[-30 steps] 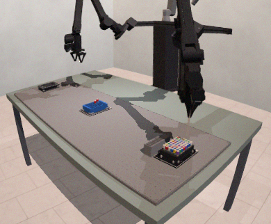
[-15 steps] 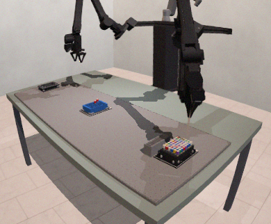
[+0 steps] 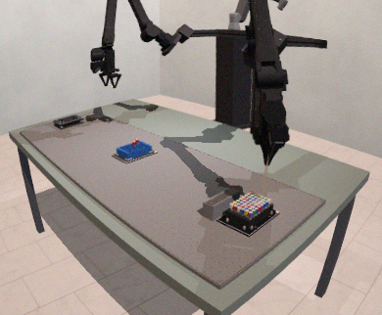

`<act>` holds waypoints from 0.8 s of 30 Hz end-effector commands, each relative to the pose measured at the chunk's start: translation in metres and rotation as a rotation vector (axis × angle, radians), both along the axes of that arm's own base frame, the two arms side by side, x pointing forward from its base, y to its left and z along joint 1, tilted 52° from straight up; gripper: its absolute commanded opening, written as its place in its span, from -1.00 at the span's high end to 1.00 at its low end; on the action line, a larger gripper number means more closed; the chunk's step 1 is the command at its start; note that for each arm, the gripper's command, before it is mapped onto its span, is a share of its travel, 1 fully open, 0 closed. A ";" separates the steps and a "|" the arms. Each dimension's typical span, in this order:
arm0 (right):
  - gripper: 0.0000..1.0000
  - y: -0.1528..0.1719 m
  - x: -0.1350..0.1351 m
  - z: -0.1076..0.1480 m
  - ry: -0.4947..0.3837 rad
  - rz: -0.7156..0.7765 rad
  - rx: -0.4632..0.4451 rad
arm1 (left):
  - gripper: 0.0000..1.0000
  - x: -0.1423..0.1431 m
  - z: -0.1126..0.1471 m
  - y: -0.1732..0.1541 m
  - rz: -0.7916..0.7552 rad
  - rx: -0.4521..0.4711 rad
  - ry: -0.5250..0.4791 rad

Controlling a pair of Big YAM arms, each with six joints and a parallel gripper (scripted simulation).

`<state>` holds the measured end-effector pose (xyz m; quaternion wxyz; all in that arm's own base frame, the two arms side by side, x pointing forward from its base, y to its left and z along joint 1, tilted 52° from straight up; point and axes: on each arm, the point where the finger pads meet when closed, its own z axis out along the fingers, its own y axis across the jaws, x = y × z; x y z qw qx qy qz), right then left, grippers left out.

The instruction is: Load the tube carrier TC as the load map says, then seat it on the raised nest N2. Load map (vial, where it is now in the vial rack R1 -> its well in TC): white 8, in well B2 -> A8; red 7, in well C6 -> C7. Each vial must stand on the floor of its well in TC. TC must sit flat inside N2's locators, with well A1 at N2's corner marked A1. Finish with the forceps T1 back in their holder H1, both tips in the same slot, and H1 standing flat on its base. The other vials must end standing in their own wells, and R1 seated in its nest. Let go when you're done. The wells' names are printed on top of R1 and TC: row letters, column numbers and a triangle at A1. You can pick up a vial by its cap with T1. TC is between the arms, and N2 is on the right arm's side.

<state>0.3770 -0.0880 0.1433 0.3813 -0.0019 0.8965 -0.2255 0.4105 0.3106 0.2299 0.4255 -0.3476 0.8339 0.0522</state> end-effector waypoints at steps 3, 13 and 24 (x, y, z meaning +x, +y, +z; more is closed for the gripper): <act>-1.00 0.001 0.002 0.004 0.001 0.011 -0.010 | 0.86 0.007 0.006 0.012 0.003 0.012 -0.013; -1.00 0.001 0.002 0.004 0.001 0.011 -0.010 | 0.86 0.011 0.005 0.011 -0.002 0.013 -0.018; -1.00 0.001 0.002 0.004 0.001 0.011 -0.010 | 0.86 0.009 -0.005 0.007 -0.005 -0.011 0.006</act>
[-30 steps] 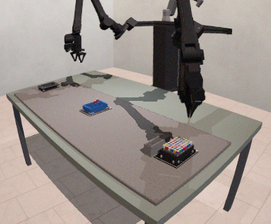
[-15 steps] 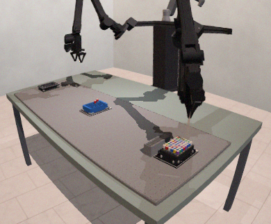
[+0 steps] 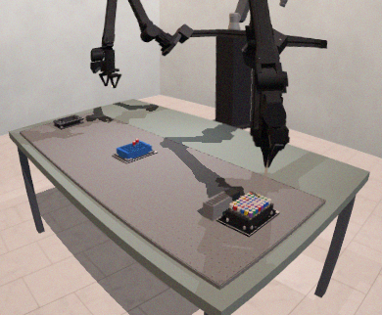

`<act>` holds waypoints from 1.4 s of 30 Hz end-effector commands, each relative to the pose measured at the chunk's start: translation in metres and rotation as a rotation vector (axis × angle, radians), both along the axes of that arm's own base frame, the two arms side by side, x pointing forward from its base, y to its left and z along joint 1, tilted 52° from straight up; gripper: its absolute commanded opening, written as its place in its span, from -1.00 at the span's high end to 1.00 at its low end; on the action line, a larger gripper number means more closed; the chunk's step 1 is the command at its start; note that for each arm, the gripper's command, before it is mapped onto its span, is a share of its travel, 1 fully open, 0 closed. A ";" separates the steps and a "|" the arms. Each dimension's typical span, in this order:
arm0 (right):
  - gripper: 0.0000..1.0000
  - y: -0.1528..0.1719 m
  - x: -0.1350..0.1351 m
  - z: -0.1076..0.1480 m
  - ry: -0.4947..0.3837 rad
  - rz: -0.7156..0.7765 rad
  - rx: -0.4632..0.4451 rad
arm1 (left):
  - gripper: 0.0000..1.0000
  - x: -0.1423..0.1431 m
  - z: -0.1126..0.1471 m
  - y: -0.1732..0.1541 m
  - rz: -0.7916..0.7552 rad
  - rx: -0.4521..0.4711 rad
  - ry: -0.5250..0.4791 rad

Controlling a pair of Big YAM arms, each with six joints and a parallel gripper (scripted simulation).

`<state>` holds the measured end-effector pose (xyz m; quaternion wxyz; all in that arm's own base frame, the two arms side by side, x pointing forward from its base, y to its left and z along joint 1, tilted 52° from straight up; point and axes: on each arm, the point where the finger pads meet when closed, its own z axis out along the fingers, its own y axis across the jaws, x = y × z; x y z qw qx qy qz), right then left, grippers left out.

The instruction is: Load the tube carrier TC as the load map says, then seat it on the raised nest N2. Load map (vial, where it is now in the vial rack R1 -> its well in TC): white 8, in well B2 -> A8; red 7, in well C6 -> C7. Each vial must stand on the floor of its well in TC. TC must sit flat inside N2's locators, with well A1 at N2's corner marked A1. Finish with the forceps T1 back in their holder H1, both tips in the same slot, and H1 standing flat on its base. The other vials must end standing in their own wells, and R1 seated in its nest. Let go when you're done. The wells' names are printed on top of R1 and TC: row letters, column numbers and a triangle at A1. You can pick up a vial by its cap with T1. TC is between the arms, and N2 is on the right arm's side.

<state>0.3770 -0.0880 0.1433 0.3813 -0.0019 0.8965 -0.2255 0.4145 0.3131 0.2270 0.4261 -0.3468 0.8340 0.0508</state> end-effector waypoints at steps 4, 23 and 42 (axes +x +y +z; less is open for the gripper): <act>-1.00 0.001 0.002 0.004 0.001 0.011 -0.010 | 0.86 0.010 0.003 0.007 -0.004 0.005 -0.012; -1.00 0.001 0.002 0.004 0.001 0.011 -0.010 | 0.80 0.015 0.000 0.005 -0.011 0.000 -0.013; -1.00 0.001 0.002 0.004 0.001 0.011 -0.010 | 0.79 0.020 -0.001 0.006 -0.015 0.001 -0.019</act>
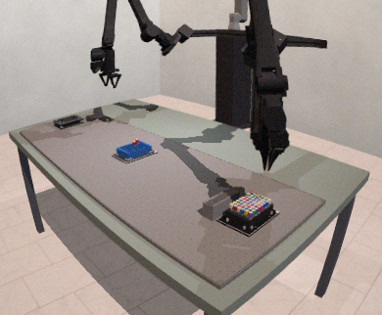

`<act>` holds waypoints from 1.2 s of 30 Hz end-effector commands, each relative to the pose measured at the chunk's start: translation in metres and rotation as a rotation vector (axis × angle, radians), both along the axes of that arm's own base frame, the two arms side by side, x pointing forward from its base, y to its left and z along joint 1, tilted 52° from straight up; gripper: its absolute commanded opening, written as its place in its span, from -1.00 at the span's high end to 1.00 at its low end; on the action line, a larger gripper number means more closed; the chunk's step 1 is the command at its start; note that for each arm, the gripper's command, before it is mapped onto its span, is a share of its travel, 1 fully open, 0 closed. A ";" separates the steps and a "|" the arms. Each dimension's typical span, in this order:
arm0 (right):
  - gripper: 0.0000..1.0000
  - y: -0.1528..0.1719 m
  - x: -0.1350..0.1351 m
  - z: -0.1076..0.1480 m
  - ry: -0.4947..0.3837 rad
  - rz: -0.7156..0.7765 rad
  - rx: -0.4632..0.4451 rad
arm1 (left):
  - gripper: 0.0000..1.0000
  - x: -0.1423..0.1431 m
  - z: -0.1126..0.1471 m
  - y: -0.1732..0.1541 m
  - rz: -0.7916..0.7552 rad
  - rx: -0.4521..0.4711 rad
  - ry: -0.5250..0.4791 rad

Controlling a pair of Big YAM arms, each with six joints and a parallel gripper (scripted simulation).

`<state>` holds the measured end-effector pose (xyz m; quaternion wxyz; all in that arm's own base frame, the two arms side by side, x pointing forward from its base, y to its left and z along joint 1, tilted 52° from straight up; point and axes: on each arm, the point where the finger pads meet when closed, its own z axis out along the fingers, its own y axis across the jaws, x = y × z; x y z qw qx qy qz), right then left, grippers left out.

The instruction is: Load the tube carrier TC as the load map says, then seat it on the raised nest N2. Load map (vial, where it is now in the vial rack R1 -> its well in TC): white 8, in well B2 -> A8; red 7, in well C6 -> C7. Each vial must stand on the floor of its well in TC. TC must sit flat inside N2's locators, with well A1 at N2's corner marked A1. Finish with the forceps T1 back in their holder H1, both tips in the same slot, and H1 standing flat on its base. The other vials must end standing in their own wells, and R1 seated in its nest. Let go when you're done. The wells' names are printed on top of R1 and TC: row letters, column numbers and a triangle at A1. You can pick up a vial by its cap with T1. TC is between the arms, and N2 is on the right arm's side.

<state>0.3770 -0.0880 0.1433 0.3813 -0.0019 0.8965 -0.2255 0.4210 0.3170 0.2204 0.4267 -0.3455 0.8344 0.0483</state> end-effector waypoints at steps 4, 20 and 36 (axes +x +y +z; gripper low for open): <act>-1.00 0.001 0.002 0.004 0.001 0.011 -0.010 | 0.79 0.014 0.005 0.002 -0.010 0.003 -0.017; -1.00 0.001 0.002 0.004 0.001 0.011 -0.010 | 0.78 0.012 -0.005 0.001 -0.006 -0.014 0.007; -1.00 0.001 0.002 0.004 0.001 0.011 -0.010 | 0.78 0.019 0.000 0.006 -0.004 0.007 -0.015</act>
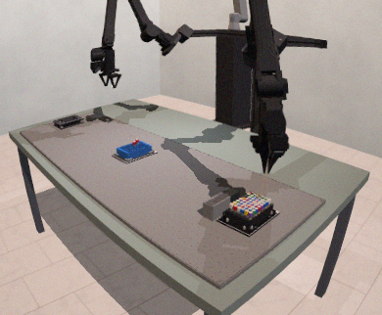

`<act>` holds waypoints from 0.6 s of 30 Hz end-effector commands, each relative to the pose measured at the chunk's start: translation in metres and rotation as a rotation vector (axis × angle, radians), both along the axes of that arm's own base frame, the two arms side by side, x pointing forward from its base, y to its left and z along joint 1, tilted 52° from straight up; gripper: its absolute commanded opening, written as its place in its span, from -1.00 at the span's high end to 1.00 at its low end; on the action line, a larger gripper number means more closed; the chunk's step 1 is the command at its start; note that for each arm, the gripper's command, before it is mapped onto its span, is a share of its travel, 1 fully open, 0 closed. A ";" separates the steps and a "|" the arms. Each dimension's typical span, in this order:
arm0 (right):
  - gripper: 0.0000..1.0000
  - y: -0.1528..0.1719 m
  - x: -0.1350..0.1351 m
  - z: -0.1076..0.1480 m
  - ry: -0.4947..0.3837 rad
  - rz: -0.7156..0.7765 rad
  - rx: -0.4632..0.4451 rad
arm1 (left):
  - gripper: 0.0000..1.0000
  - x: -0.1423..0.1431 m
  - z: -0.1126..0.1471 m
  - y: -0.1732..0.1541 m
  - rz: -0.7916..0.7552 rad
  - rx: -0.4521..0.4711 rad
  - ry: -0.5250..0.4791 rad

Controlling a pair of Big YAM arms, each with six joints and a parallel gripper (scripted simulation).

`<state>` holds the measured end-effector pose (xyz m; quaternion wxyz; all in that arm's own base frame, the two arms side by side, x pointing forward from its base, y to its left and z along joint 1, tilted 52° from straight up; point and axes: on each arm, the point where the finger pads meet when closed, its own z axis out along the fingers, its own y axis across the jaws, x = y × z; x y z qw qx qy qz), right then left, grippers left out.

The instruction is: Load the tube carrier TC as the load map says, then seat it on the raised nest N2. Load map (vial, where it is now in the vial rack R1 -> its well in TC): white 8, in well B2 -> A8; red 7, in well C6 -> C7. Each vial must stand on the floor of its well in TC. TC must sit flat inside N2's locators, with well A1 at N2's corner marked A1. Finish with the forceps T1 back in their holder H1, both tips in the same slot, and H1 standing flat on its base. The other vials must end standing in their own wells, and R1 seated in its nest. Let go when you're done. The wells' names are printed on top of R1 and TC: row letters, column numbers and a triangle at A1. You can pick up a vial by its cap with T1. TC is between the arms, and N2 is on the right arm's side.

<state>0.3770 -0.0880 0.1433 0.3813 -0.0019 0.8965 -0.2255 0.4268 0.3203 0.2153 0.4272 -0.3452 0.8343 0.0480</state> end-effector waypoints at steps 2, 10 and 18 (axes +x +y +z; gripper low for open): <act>-1.00 0.001 0.002 0.004 0.001 0.011 -0.010 | 0.78 0.012 0.003 0.002 -0.004 0.002 -0.008; -1.00 0.001 0.002 0.004 0.001 0.011 -0.010 | 0.78 0.014 0.001 0.003 -0.003 0.001 -0.007; -1.00 0.001 0.002 0.004 0.001 0.011 -0.010 | 0.78 0.015 0.001 0.004 -0.002 0.003 -0.009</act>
